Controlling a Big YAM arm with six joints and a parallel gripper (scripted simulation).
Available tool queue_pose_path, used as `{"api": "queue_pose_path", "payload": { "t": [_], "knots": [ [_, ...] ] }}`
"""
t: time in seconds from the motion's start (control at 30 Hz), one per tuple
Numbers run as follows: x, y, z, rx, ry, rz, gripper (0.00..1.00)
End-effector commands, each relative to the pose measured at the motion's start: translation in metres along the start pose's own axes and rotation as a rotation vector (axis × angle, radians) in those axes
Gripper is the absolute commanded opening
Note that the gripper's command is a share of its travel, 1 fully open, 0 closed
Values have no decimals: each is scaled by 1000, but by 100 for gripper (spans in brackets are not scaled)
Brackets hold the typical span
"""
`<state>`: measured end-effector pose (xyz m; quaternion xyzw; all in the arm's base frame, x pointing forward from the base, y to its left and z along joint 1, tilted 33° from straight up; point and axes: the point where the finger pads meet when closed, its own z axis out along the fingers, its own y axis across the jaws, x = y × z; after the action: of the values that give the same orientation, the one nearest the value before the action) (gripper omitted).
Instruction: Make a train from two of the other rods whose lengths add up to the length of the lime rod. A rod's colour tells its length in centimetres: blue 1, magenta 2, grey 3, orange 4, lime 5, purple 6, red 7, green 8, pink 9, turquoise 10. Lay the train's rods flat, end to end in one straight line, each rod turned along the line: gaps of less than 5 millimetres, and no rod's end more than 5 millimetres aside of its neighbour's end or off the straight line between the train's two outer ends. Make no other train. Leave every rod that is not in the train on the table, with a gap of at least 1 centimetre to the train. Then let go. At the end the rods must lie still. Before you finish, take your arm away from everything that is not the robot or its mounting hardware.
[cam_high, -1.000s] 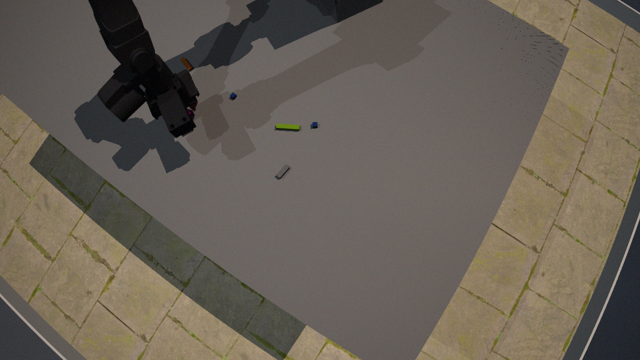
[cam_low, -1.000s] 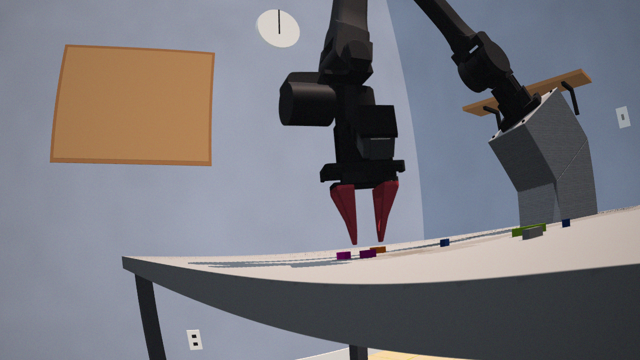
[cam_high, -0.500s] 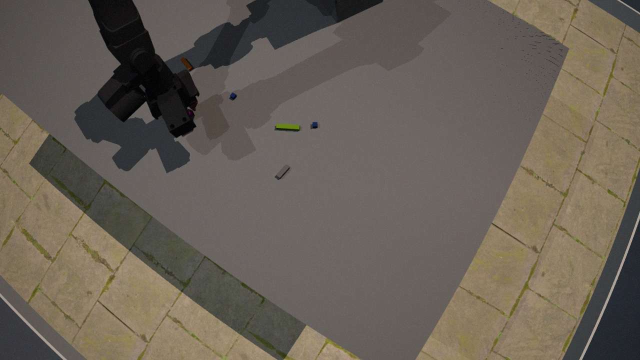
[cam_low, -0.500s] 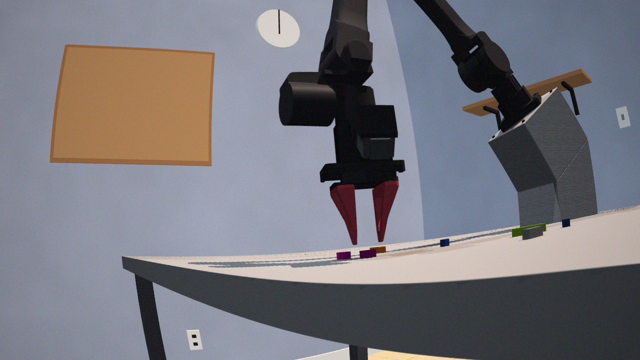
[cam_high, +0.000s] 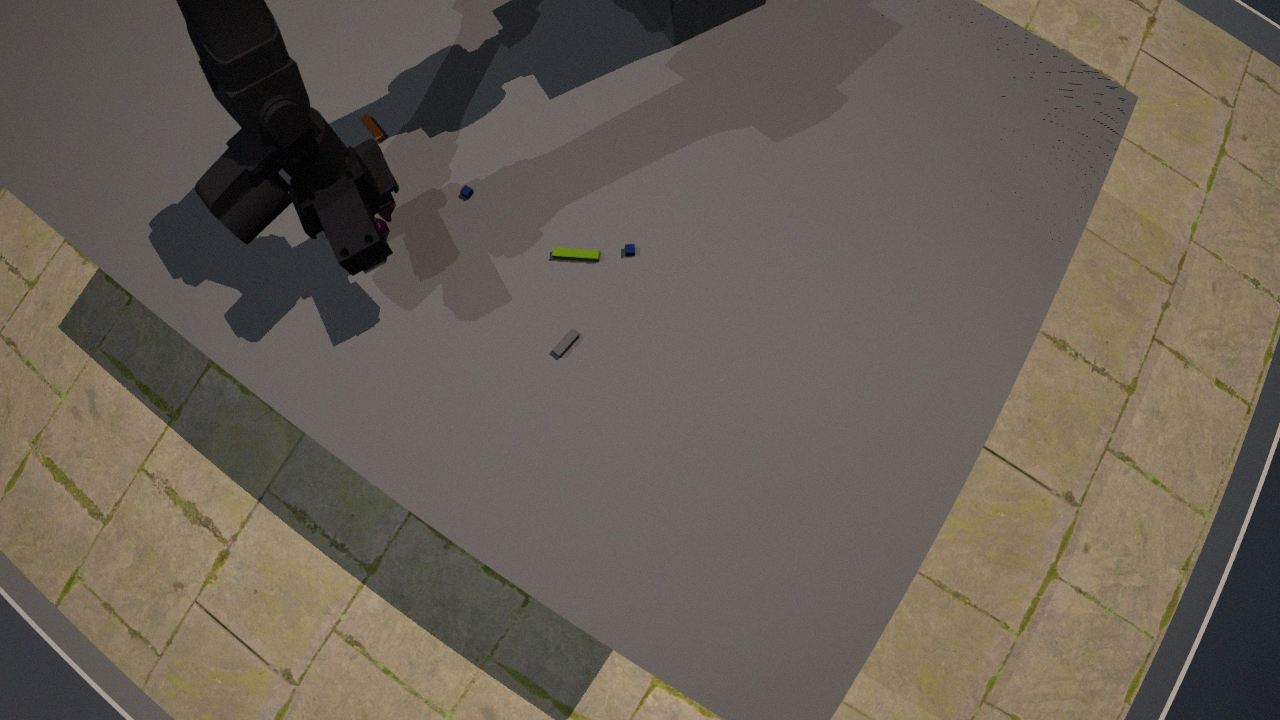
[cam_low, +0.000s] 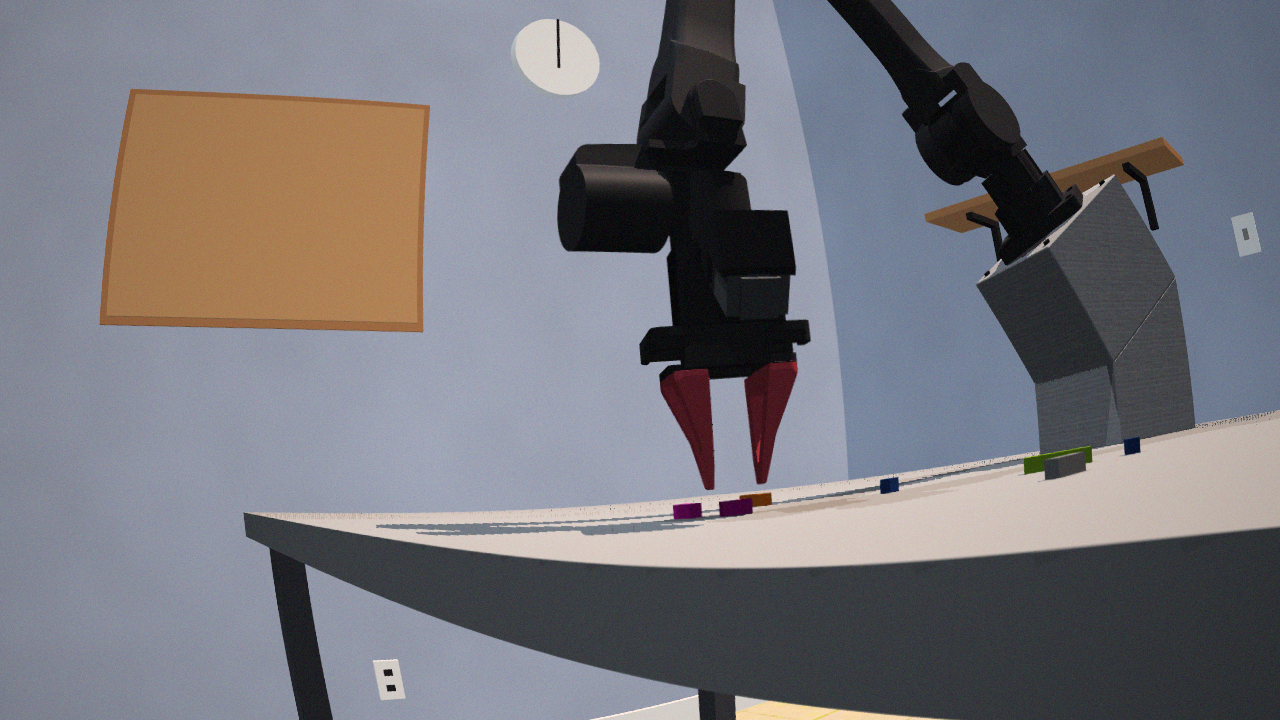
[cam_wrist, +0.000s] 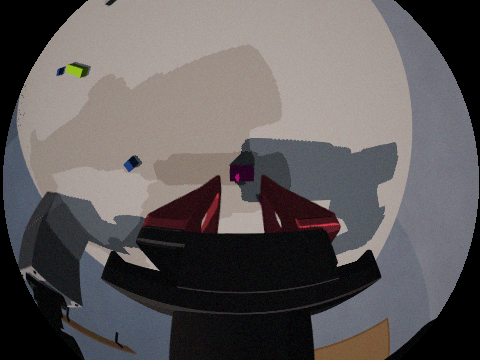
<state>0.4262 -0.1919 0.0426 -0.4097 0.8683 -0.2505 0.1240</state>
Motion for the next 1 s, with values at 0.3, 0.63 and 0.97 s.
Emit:
{"api": "queue_pose_path", "payload": {
  "t": [0.3,0.63,0.97],
  "knots": [
    [7,-15,-5,33,-8,4,33],
    [5,-14,-6,31,-9,4,33],
    [5,-14,-6,31,-9,4,33]
  ]
}}
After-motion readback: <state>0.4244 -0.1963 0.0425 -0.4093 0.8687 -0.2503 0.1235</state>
